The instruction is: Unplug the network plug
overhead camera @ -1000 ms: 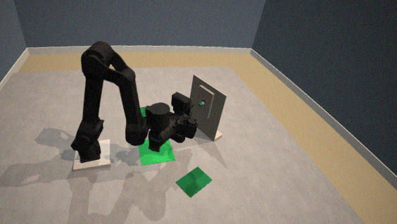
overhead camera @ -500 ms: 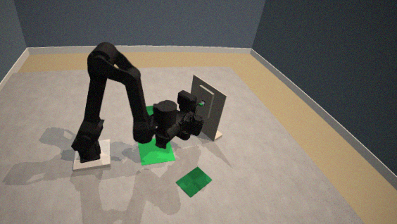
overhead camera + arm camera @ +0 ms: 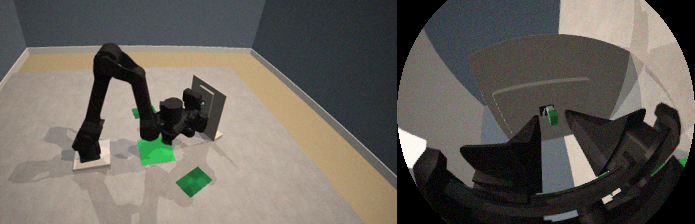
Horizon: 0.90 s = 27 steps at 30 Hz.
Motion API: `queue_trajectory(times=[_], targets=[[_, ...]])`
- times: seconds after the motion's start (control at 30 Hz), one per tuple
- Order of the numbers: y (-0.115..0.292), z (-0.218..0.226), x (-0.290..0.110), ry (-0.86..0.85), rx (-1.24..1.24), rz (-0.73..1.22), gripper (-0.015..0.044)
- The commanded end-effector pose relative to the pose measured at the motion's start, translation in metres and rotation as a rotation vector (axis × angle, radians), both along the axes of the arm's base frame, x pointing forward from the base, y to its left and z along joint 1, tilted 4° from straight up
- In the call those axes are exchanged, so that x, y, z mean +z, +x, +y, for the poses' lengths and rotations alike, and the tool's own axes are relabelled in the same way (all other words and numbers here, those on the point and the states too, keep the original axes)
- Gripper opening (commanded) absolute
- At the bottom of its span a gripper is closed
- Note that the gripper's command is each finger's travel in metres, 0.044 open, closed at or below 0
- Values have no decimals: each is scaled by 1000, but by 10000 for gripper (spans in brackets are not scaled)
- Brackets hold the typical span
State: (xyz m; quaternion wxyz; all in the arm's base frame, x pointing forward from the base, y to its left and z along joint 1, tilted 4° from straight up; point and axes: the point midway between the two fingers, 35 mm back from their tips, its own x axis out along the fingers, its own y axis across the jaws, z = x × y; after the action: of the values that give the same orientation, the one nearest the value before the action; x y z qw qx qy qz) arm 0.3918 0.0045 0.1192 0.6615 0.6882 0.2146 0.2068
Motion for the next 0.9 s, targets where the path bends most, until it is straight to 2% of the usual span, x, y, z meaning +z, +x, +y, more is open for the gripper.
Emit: queue_trajectory(times=[0.0, 0.73, 0.87], targets=[[4, 0, 1, 3, -6, -1, 149], [4, 0, 1, 3, -6, -1, 3], [4, 0, 1, 3, -6, -1, 0]])
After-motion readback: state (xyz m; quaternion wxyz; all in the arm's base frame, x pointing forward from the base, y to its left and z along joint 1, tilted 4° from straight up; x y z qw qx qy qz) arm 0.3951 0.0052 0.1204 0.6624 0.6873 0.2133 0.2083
